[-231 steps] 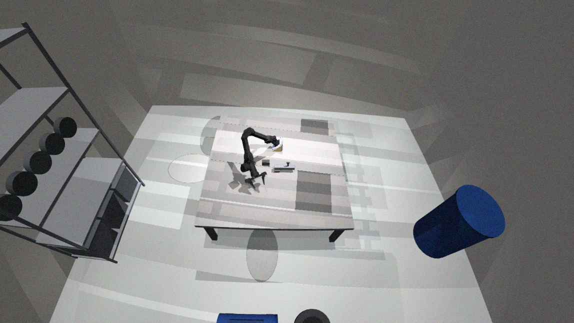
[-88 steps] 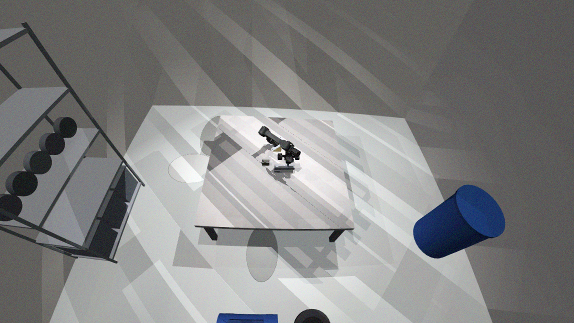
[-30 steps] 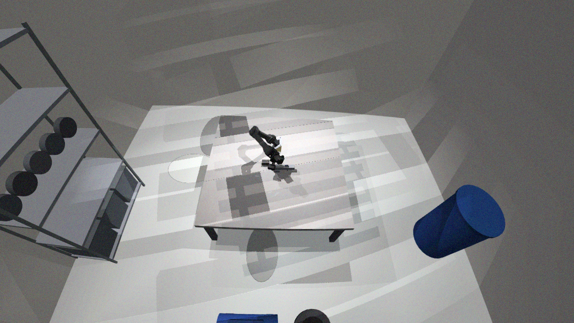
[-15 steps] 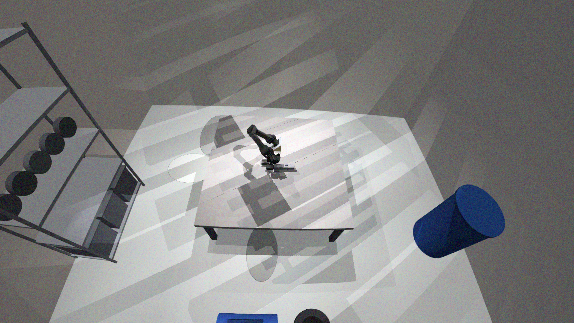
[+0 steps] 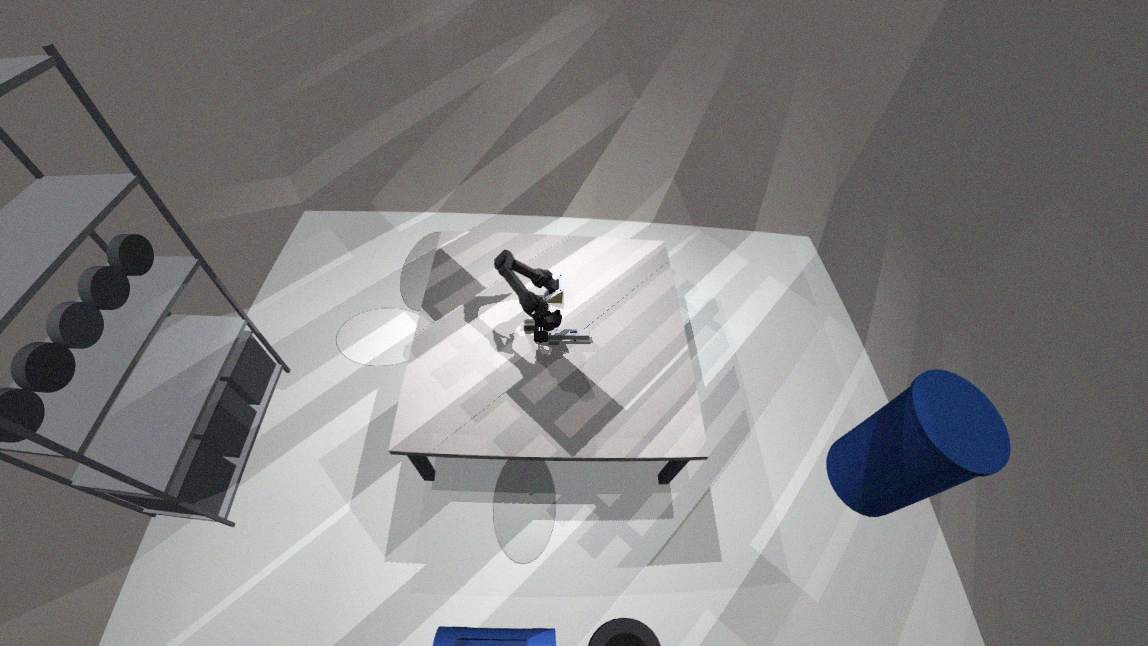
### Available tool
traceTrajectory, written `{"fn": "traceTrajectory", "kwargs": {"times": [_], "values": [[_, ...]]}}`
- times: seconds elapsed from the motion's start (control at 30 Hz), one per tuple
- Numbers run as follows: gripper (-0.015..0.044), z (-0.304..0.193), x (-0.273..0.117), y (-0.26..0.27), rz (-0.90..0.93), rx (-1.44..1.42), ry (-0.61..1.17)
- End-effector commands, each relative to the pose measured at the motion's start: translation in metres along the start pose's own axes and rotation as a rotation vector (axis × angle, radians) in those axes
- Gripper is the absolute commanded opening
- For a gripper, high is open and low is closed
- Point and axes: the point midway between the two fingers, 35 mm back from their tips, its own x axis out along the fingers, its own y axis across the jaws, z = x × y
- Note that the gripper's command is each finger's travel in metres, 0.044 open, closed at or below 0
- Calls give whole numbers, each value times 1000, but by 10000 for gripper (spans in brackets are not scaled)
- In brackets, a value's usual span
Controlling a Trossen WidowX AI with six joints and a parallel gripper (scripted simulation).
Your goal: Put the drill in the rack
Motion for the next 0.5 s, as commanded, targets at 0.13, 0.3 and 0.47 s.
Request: {"fn": "traceTrajectory", "kwargs": {"times": [0.13, 0.3, 0.47], "values": [[440, 4, 14, 1, 5, -7, 5], [440, 6, 22, 1, 5, -7, 5], [440, 8, 30, 2, 5, -7, 6]]}}
